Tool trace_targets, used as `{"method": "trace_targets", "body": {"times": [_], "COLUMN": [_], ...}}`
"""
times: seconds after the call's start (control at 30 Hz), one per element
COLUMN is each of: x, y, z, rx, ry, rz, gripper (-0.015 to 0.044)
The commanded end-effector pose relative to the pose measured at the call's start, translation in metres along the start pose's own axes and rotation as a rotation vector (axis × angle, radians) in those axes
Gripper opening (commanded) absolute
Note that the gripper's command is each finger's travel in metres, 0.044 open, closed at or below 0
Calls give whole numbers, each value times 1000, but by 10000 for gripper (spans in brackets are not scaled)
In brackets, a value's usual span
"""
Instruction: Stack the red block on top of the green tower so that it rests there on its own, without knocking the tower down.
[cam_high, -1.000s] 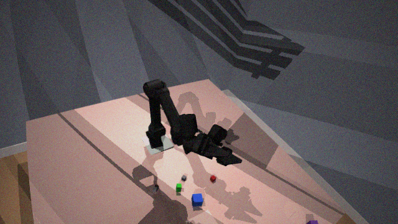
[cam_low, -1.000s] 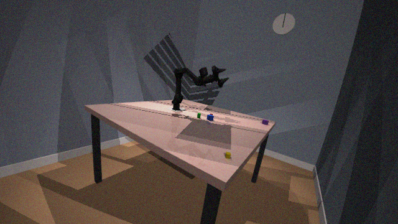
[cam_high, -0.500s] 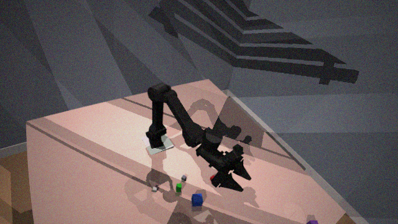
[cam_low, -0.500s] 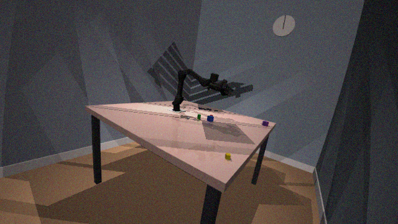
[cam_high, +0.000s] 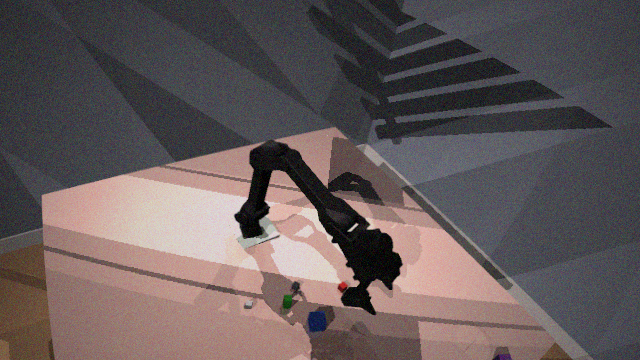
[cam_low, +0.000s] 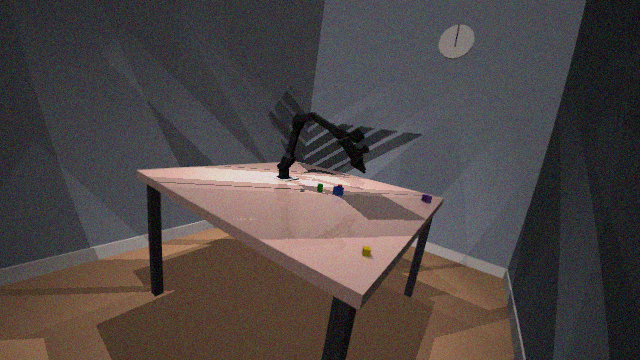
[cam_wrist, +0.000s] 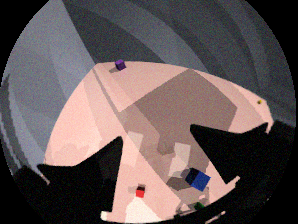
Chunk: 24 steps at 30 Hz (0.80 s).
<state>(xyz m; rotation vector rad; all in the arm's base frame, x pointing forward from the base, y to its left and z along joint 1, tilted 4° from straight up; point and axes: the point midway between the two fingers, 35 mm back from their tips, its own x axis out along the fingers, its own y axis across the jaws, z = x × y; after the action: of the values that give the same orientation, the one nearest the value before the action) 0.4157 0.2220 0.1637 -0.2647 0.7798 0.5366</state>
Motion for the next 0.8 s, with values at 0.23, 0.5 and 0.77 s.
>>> {"method": "trace_targets", "body": {"times": [0.23, 0.5, 0.77], "x": [-13, -34, -30], "y": [46, 58, 58], "z": [-93, -122, -122], "rx": [193, 234, 234], "ry": [541, 735, 735], "rz": [-59, -136, -136], "gripper": [440, 440, 440]}}
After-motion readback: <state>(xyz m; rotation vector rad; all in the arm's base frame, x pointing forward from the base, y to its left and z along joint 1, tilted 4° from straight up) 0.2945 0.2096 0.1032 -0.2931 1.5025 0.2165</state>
